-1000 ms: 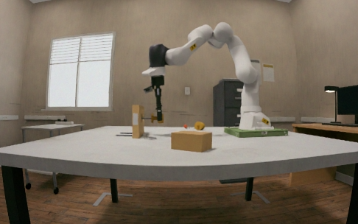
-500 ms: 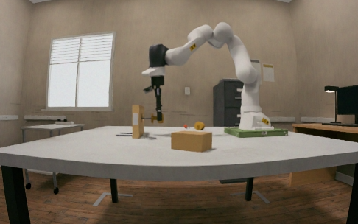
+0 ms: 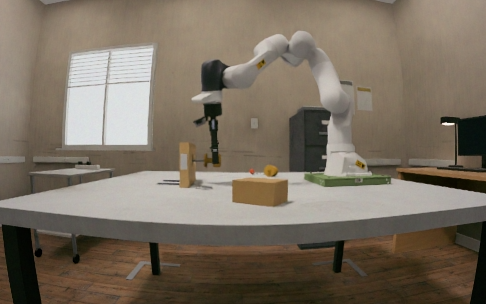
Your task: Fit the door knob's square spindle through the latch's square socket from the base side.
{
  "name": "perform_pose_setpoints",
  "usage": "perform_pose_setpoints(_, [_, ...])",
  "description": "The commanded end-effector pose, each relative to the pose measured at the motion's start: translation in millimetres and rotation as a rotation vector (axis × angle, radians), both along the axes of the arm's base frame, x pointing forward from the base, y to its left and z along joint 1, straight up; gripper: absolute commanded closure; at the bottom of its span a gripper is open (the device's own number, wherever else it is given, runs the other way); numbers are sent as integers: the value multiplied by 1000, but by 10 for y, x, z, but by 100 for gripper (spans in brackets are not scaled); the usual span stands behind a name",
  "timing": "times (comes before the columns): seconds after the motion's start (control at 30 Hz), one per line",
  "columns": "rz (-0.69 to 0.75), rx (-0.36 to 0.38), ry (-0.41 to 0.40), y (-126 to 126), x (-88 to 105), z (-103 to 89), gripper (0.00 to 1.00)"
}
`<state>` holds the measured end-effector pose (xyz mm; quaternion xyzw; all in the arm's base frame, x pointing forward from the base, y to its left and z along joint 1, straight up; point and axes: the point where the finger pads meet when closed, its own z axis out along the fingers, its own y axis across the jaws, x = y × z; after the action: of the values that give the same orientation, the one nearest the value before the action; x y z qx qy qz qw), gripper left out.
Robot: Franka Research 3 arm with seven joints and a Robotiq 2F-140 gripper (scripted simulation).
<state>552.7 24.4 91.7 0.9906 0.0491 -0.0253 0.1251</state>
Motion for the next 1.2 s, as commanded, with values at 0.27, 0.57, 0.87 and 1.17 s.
perform_pose_setpoints(0.27, [2, -4, -3, -9, 20, 14, 58])
perform_pose_setpoints(0.57, [0, -4, -4, -4, 61, 15, 58])
perform_pose_setpoints(0.87, [0, -4, -4, -3, 67, 15, 58])
perform_pose_setpoints(1.17, [0, -4, -4, -3, 69, 16, 58])
